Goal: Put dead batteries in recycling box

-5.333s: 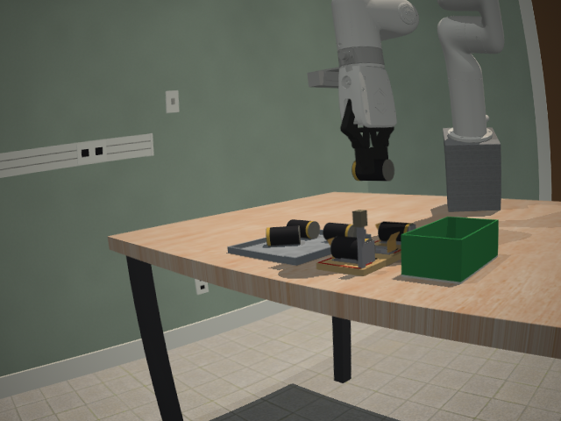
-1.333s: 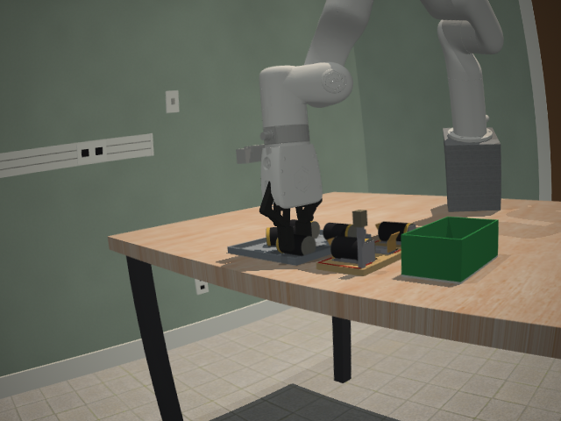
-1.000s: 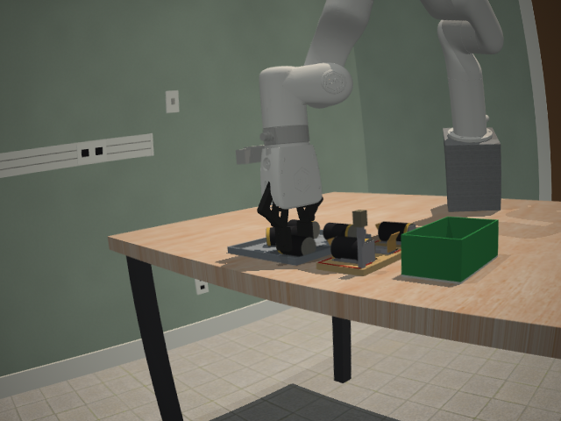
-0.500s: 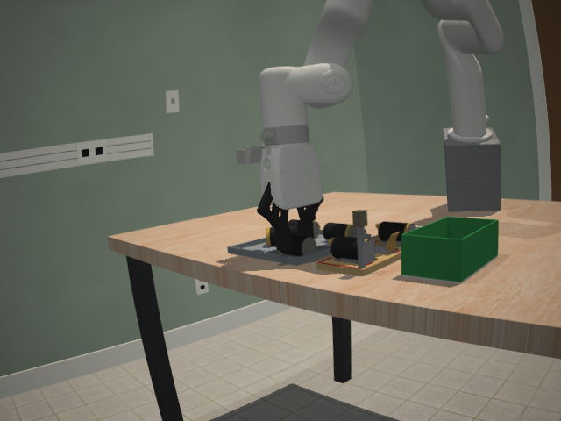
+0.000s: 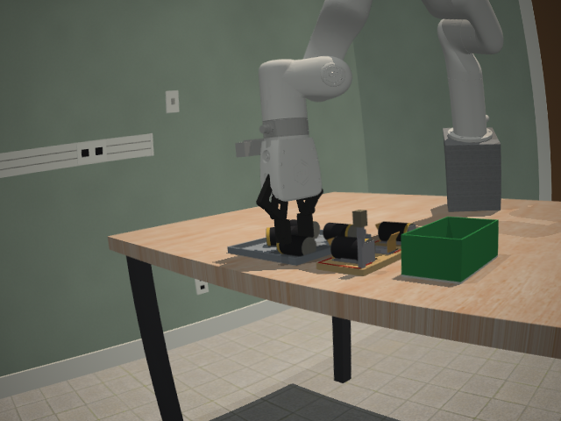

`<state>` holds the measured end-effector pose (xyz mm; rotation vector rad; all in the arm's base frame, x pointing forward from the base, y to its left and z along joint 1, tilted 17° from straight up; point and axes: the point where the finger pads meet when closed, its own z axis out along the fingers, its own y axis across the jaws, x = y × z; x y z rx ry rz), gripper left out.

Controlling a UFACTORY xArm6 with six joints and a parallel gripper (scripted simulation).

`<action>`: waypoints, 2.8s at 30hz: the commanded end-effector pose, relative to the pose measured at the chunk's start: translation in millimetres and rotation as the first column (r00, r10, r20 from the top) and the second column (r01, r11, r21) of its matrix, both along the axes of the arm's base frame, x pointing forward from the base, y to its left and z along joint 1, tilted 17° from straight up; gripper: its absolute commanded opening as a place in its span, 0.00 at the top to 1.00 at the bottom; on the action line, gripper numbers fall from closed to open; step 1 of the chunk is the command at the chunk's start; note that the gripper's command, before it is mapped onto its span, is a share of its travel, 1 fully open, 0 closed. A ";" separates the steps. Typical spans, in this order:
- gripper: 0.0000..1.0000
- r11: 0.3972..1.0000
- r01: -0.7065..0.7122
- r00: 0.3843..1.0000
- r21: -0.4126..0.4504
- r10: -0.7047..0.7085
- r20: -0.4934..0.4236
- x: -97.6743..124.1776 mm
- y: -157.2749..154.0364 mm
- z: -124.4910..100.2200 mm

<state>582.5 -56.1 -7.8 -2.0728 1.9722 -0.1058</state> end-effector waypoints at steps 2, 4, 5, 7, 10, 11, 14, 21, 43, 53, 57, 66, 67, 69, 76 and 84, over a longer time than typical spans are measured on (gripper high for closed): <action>0.49 1.000 0.001 1.000 -0.001 -0.001 0.005 -4.8 -4.3 27.2; 0.49 1.000 0.001 1.000 -0.001 -0.001 0.005 -7.1 -5.7 35.9; 0.49 1.000 0.001 1.000 -0.001 -0.001 0.005 -7.1 -5.7 35.9; 0.49 1.000 0.001 1.000 -0.001 -0.001 0.005 -8.1 -6.3 39.8; 0.49 1.000 0.001 1.000 -0.001 -0.001 0.005 -10.3 -7.6 48.2; 0.49 1.000 0.001 1.000 -0.001 -0.001 0.005 -10.7 -7.8 49.9; 0.49 1.000 0.001 1.000 -0.001 -0.001 0.005 -11.2 -8.2 51.9; 0.49 1.000 0.001 1.000 -0.001 -0.001 0.005 -14.1 -9.9 63.1; 0.49 1.000 0.001 1.000 -0.001 -0.001 0.005 -68.9 -95.8 83.5; 0.49 1.000 0.002 1.000 -0.001 -0.002 0.005 -73.0 -103.2 81.3; 0.49 1.000 0.004 1.000 0.000 -0.004 0.004 -73.0 -103.2 81.3; 0.49 0.999 0.052 0.999 0.012 -0.052 -0.003 -73.0 -103.2 81.3; 0.49 0.998 0.062 0.998 0.014 -0.062 -0.005 -73.0 -103.2 81.3; 0.49 0.996 0.085 0.996 0.020 -0.085 -0.009 -73.0 -103.2 81.3; 0.49 0.986 0.162 0.987 0.038 -0.161 -0.023 -73.0 -103.2 81.3; 0.49 0.937 0.341 0.939 0.077 -0.337 -0.063 -73.0 -103.2 81.3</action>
